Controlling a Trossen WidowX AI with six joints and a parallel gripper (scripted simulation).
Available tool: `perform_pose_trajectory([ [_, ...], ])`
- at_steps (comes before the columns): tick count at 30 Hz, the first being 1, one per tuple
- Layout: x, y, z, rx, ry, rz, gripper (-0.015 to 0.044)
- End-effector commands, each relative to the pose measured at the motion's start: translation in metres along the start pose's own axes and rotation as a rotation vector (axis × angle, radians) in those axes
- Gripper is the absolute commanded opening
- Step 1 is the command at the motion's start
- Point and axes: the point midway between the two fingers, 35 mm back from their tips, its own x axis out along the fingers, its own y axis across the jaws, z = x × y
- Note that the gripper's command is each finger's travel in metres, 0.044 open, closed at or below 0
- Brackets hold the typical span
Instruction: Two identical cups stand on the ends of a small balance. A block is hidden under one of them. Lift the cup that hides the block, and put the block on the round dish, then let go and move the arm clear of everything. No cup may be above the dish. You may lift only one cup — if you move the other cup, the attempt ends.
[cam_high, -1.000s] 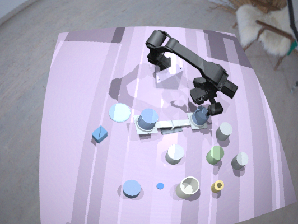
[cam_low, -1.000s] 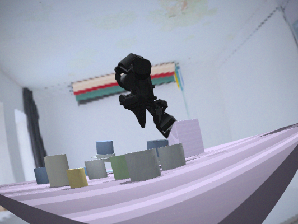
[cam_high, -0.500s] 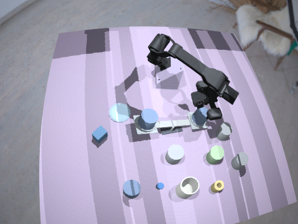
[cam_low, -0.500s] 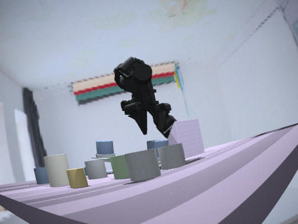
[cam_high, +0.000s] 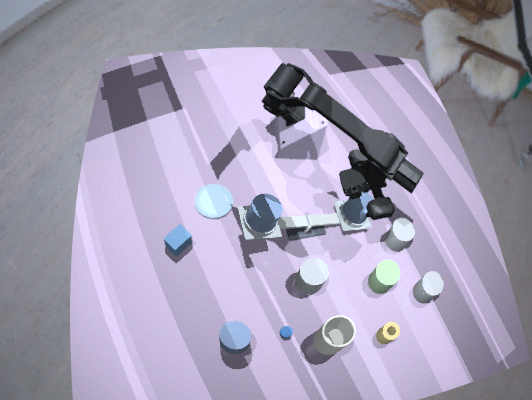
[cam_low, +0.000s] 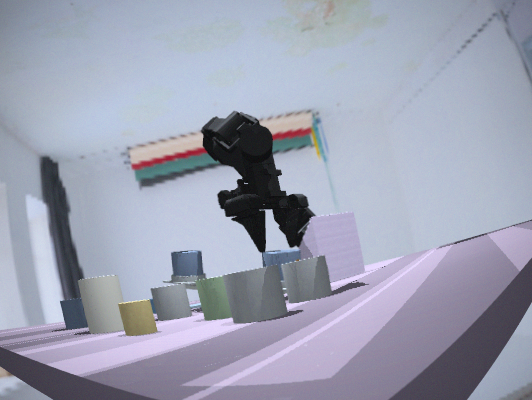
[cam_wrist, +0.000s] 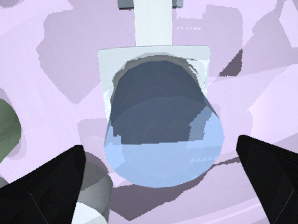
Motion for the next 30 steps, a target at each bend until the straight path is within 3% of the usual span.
perform_pose_trajectory([
  [1,0.010,0.000,0.000,-0.008,-0.009,-0.002,0.0440],
  [27,0.049,-0.002,0.002,-0.007,-0.011,-0.002,0.0440],
  [30,0.049,-0.002,0.002,-0.007,-0.011,-0.002,0.0361],
])
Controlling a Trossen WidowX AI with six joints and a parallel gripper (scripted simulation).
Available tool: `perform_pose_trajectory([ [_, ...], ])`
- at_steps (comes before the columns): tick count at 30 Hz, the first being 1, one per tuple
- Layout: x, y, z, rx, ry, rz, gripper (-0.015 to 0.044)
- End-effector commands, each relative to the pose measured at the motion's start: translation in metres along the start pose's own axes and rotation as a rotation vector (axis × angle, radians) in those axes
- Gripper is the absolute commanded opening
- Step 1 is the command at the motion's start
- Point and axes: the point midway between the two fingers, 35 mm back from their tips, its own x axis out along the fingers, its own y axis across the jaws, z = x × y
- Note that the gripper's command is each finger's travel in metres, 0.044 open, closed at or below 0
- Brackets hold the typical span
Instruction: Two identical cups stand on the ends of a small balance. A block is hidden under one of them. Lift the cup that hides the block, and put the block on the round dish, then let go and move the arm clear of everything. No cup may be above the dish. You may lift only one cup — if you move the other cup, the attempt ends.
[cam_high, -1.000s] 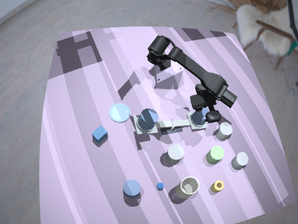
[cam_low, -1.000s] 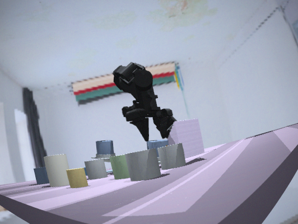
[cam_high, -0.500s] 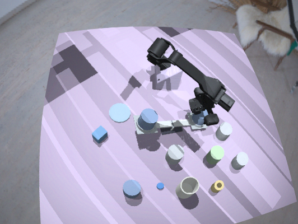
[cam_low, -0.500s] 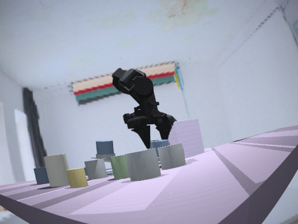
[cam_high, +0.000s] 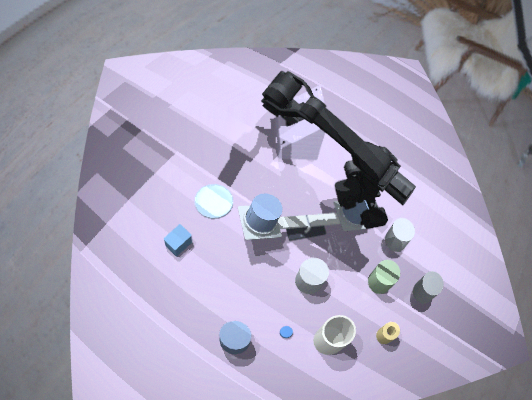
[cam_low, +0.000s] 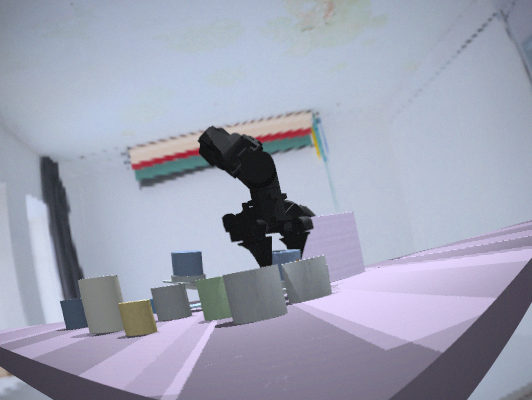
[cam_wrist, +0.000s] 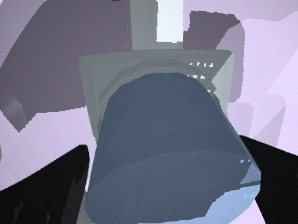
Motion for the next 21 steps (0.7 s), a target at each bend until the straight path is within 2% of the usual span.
perform_pose_trajectory([
  [1,0.003,-0.001,0.000,-0.008,-0.007,0.000,0.0335],
  [8,0.003,-0.001,0.000,-0.008,-0.007,0.000,0.0288],
  [19,-0.006,0.001,-0.001,-0.008,-0.006,0.001,0.0000],
  [21,-0.008,0.002,-0.001,-0.008,-0.006,0.001,0.0000],
])
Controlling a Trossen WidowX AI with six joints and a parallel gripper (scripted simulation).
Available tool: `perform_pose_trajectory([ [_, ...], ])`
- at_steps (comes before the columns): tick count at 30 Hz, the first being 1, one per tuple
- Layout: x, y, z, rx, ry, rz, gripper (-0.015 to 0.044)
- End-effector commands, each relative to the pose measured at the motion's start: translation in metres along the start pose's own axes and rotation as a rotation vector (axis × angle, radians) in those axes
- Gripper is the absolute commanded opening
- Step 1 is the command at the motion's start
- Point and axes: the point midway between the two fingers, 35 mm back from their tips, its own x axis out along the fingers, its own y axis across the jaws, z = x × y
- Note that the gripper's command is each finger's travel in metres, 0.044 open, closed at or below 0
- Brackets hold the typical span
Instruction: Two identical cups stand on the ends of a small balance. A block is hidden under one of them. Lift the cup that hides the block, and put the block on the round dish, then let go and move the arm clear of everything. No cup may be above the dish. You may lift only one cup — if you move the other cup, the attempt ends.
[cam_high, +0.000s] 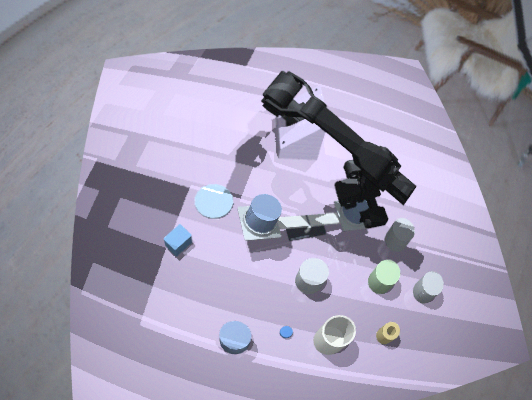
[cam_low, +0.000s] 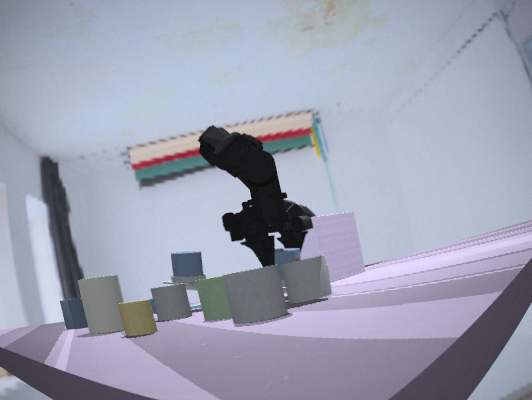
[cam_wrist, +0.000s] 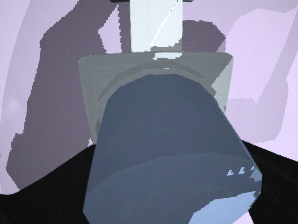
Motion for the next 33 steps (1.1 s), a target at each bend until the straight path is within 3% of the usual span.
perform_pose_trajectory([
  [1,-0.008,0.003,-0.002,0.004,0.003,0.007,0.0000],
  [33,-0.047,0.007,-0.004,0.003,0.007,0.007,0.0000],
])
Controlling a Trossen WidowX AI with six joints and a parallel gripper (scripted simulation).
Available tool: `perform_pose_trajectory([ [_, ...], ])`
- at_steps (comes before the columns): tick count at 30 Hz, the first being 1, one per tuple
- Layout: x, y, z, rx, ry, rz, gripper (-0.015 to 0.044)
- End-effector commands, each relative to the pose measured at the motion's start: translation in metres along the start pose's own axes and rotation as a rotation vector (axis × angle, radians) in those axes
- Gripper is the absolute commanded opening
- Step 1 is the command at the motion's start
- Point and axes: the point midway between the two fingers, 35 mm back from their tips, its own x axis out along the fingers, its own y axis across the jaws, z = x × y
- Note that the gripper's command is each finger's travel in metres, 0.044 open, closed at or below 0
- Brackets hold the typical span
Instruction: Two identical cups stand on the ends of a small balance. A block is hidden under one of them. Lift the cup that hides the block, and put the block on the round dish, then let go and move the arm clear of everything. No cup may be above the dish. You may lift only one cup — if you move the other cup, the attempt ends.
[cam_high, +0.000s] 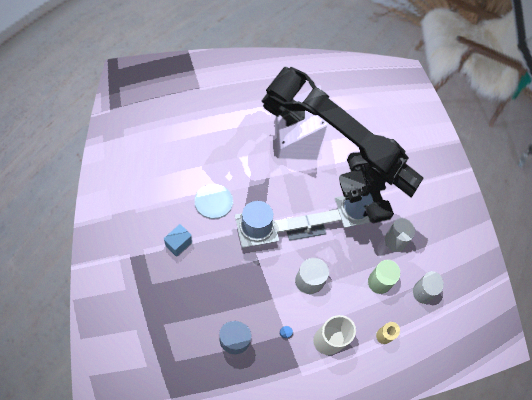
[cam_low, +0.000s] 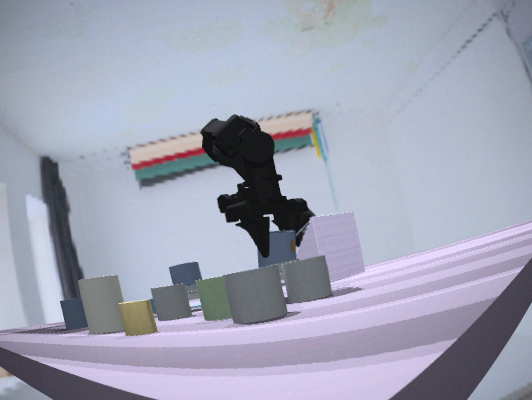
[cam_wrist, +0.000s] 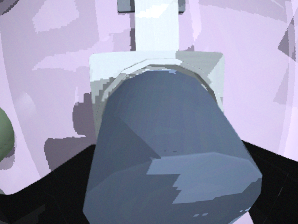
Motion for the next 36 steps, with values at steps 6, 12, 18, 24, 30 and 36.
perform_pose_trajectory([
  [6,-0.020,0.004,-0.004,0.012,0.023,0.020,0.0000],
  [12,-0.028,0.004,-0.004,0.012,0.024,0.020,0.0000],
  [18,-0.035,0.003,-0.004,0.012,0.024,0.020,0.0000],
  [24,-0.043,0.003,-0.004,0.012,0.024,0.020,0.0000],
  [30,-0.051,0.002,-0.003,0.012,0.024,0.020,0.0000],
  [36,-0.059,0.001,-0.003,0.012,0.024,0.019,0.0000],
])
